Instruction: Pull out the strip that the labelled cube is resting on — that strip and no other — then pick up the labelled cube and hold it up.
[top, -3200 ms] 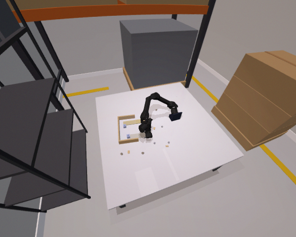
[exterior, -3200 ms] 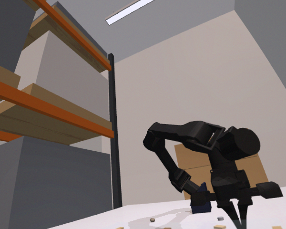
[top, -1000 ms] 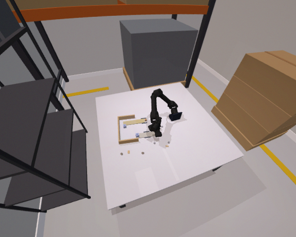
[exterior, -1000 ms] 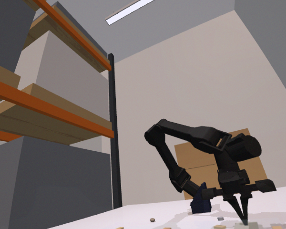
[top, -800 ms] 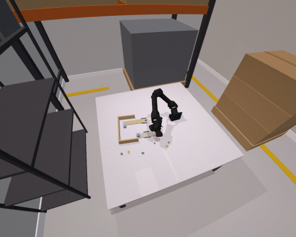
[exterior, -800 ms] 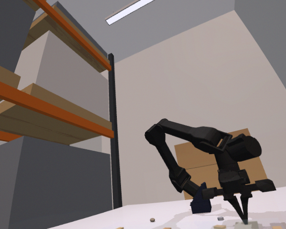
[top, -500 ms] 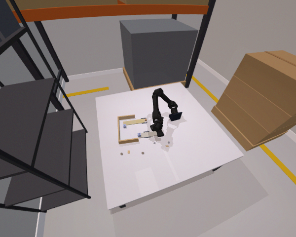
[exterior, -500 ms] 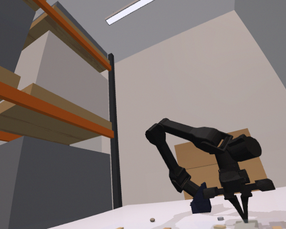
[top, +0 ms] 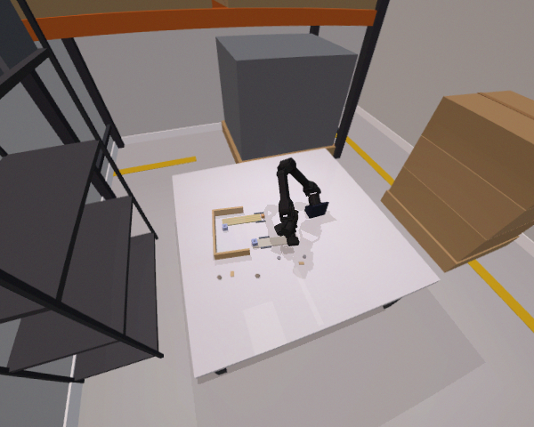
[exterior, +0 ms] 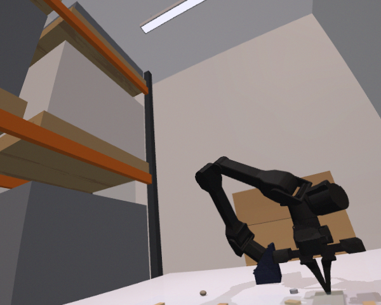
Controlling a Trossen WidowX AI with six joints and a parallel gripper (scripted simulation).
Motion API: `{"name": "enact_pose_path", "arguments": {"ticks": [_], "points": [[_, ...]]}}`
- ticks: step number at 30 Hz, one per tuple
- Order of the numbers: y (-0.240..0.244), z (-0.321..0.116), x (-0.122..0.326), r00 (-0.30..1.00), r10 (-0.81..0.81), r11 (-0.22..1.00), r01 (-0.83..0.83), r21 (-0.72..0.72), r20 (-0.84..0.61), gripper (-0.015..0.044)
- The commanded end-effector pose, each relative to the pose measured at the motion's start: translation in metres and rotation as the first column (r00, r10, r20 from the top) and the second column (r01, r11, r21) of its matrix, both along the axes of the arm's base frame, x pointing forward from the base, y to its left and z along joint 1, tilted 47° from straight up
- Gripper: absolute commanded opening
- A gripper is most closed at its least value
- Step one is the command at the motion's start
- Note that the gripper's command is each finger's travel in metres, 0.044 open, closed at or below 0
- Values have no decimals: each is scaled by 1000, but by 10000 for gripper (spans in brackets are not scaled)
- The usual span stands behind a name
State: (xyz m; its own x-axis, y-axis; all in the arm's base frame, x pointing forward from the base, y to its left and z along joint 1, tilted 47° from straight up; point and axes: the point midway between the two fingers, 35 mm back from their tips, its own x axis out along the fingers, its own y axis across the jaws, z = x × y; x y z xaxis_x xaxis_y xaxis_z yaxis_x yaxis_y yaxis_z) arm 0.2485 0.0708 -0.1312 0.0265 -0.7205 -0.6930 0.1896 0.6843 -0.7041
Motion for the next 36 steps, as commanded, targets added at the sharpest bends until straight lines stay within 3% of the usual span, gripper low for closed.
{"name": "enact_pose_path", "arguments": {"ticks": [1, 36], "points": [[-6, -4, -17, 999, -15, 1000, 15, -9, -34, 0], [-6, -5, -20, 999, -15, 1000, 15, -9, -35, 0]]}}
